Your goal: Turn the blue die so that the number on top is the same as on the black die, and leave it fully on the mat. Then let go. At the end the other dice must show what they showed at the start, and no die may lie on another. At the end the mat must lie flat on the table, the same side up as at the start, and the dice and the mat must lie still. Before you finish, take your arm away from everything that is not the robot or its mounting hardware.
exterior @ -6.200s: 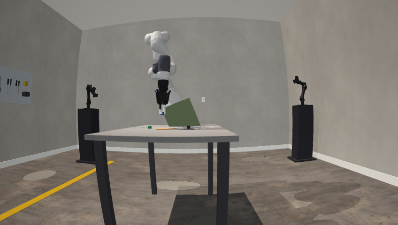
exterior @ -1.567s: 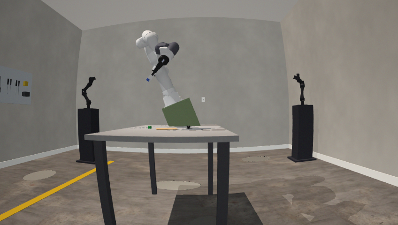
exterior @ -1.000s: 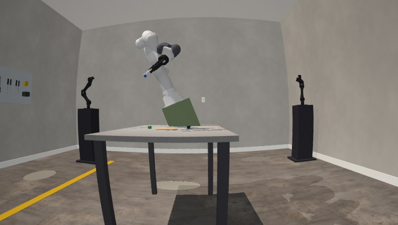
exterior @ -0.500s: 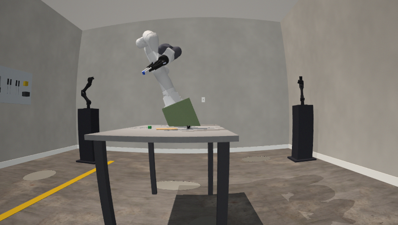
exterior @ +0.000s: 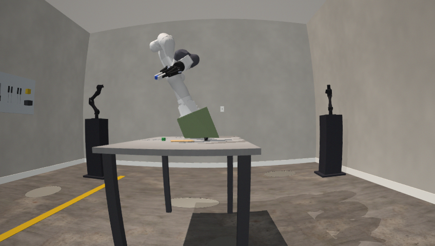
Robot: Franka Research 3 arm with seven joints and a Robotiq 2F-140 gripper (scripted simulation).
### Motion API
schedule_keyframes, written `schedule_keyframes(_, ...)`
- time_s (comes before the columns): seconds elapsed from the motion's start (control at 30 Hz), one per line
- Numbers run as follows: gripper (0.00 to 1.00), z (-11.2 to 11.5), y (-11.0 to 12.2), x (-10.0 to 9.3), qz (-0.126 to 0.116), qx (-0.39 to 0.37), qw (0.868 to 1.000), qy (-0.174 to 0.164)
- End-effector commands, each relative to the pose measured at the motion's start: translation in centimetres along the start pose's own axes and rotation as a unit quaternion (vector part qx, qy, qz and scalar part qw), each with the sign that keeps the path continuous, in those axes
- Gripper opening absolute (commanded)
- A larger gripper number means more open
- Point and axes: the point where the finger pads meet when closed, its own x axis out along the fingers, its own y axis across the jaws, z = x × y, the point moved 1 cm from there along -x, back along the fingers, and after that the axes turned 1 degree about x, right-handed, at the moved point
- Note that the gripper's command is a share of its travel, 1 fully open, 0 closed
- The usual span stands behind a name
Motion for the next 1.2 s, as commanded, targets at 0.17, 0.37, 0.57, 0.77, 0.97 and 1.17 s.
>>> schedule_keyframes(0.17, 0.09, -0.5, 0.2, 0.0, 0.014, -0.134, 0.99, 0.031)
schedule_keyframes(0.37, 0.09, -0.6, 0.1, 0.0, 0.022, -0.193, 0.98, 0.047)
schedule_keyframes(0.57, 0.09, -0.6, -0.1, 0.1, 0.031, -0.254, 0.965, 0.062)
schedule_keyframes(0.77, 0.09, -0.5, -0.4, 0.1, 0.039, -0.316, 0.945, 0.076)
schedule_keyframes(0.97, 0.09, -0.3, -0.7, 0.1, 0.046, -0.365, 0.926, 0.087)
schedule_keyframes(1.17, 0.09, 0.2, -1.2, 0.2, 0.056, -0.433, 0.894, 0.1)
